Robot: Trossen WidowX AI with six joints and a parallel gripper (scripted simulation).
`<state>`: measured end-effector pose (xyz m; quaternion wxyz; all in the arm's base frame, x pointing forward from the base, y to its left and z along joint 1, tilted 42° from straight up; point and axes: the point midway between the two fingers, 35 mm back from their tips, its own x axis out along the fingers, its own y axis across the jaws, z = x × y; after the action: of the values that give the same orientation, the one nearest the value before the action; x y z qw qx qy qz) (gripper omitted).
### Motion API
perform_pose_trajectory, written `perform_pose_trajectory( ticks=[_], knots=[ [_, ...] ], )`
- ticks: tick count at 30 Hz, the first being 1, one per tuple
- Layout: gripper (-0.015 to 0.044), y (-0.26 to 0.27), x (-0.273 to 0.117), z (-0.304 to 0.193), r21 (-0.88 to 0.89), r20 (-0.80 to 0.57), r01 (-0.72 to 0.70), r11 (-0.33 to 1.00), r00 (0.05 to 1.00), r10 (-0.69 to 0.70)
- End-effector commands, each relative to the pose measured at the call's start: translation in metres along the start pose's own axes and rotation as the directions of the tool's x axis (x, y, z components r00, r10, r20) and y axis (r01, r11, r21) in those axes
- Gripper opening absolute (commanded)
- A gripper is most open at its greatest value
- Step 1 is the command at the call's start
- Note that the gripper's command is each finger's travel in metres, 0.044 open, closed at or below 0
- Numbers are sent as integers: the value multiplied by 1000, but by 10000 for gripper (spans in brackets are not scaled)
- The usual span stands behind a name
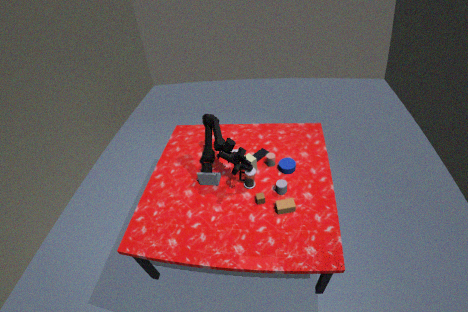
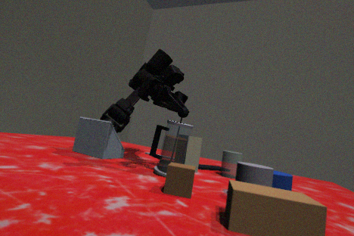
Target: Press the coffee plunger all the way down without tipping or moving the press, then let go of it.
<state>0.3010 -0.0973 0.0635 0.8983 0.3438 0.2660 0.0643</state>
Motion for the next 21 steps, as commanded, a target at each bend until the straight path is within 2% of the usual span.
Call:
perform_pose_trajectory(
  ticks=[1,7,19,21],
  knots=[
    [120,0,0,0,0,0,0,1000,1000,0],
    [120,0,0,0,0,0,0,1000,1000,0],
    [435,0,0,0,0,0,0,1000,1000,0],
    [440,0,0,0,0,0,0,1000,1000,0]
  ],
)
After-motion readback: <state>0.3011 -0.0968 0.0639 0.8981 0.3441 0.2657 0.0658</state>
